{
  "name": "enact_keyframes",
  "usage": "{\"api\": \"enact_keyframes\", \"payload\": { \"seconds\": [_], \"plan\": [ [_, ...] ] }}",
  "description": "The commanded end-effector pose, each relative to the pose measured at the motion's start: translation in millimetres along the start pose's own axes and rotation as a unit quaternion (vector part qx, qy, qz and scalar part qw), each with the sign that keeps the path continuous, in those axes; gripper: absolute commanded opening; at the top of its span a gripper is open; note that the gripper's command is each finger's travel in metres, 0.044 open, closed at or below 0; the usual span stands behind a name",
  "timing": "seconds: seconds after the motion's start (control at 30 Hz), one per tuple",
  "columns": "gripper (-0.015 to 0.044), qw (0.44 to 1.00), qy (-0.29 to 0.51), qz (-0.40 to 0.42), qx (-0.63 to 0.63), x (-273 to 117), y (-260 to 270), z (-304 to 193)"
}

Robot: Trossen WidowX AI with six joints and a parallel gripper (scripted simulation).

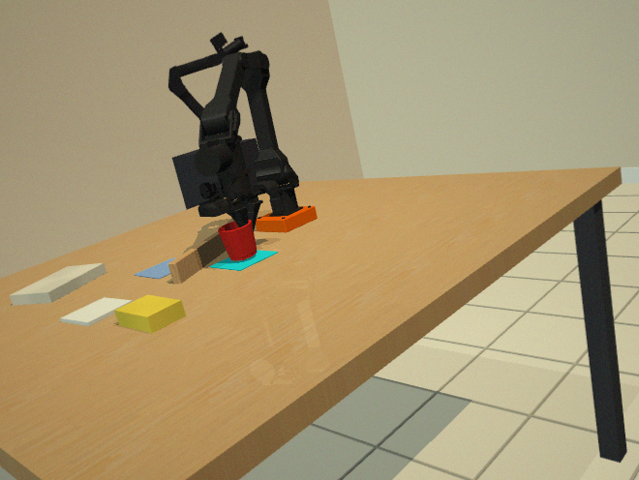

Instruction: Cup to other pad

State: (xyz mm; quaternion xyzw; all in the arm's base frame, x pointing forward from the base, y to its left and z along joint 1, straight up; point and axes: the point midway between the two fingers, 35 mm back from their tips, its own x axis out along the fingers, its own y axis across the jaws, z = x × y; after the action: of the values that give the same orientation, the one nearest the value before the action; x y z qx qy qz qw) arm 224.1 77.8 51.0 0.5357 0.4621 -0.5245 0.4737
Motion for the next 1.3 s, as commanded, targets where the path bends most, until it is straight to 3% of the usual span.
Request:
{"api": "enact_keyframes", "payload": {
  "seconds": [0.0,0.4,0.57,1.27],
  "plan": [
    [0.0,1.0,0.0,-0.003,0.002,3.2,-1.5,-0.1],
    [0.0,1.0,0.0,0.0,0.0,0.7,-0.2,0.1],
    [0.0128,1.0,0.0,0.0,0.0,0.7,-0.2,0.1],
    [0.0128,1.0,0.0,-0.001,0.001,-18.9,0.9,-0.4]
  ]
}}
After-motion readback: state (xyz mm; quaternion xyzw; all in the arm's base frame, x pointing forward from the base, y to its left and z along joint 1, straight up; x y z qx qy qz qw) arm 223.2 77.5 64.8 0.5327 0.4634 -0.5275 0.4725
